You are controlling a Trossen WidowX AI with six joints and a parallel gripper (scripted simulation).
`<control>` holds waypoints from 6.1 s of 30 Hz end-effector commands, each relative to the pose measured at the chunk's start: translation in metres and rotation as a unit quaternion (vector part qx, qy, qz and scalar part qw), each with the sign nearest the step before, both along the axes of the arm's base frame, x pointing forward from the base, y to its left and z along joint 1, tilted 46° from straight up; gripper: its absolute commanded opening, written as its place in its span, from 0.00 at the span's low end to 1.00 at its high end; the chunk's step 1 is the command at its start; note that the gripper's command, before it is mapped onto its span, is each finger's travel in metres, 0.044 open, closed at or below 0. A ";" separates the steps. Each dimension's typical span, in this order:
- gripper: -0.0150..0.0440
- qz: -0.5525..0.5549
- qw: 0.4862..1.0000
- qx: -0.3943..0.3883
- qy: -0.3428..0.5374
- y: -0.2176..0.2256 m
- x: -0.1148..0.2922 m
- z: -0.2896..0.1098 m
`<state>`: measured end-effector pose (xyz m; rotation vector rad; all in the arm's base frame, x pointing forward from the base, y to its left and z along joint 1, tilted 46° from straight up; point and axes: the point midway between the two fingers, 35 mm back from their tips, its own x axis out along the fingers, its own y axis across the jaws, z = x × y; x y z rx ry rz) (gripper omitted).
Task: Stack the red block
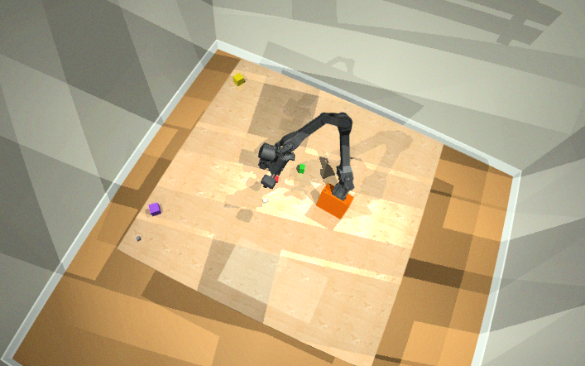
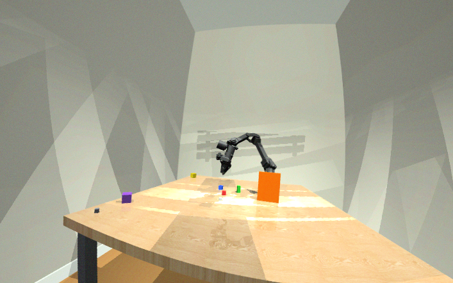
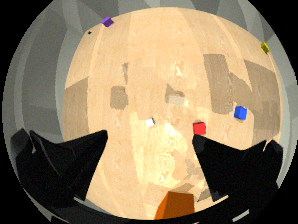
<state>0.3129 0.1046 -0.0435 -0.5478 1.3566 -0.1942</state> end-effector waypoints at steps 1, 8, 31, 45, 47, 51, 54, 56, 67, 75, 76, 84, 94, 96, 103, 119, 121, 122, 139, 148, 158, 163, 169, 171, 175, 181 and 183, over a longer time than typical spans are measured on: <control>1.00 0.010 0.997 -0.060 0.041 -0.036 0.007 -0.005; 1.00 0.038 0.974 -0.175 0.138 -0.104 0.013 -0.005; 1.00 0.039 0.973 -0.179 0.141 -0.141 0.013 -0.032; 1.00 0.039 0.973 -0.179 0.141 -0.157 0.014 -0.047; 1.00 0.039 0.973 -0.179 0.141 -0.159 0.014 -0.049; 1.00 0.039 0.973 -0.179 0.142 -0.164 0.014 -0.053; 1.00 0.039 0.973 -0.180 0.142 -0.166 0.014 -0.055; 1.00 0.039 0.973 -0.180 0.142 -0.166 0.014 -0.055; 1.00 0.039 0.973 -0.180 0.142 -0.166 0.014 -0.055; 0.69 0.039 0.973 -0.180 0.142 -0.165 0.014 -0.054; 0.64 0.039 0.973 -0.180 0.142 -0.165 0.014 -0.054; 0.39 0.039 0.973 -0.180 0.142 -0.165 0.014 -0.054; 0.25 0.039 0.973 -0.179 0.141 -0.152 0.014 -0.042; 0.25 0.039 0.973 -0.179 0.141 -0.145 0.014 -0.035; 0.25 0.039 0.973 -0.178 0.141 -0.119 0.012 -0.011; 0.25 0.041 0.973 -0.179 0.142 -0.082 0.010 0.024; 0.25 0.039 0.973 -0.177 0.141 -0.079 0.010 0.027; 0.25 0.039 0.973 -0.177 0.141 -0.080 0.010 0.027; 0.25 0.040 0.973 -0.176 0.142 -0.122 -0.025 0.075; 0.25 0.040 0.973 -0.177 0.143 -0.145 -0.047 0.095; 0.25 0.039 0.972 -0.179 0.144 -0.165 -0.076 0.110; 0.25 0.039 0.972 -0.179 0.144 -0.170 -0.076 0.105; 0.25 0.039 0.972 -0.180 0.144 -0.188 -0.076 0.088; 0.25 0.039 0.972 -0.180 0.144 -0.189 -0.075 0.087; 0.25 0.039 0.972 -0.180 0.144 -0.192 -0.074 0.084; 0.25 0.039 0.972 -0.180 0.144 -0.207 -0.074 0.070; 0.25 0.039 0.972 -0.181 0.144 -0.211 -0.074 0.066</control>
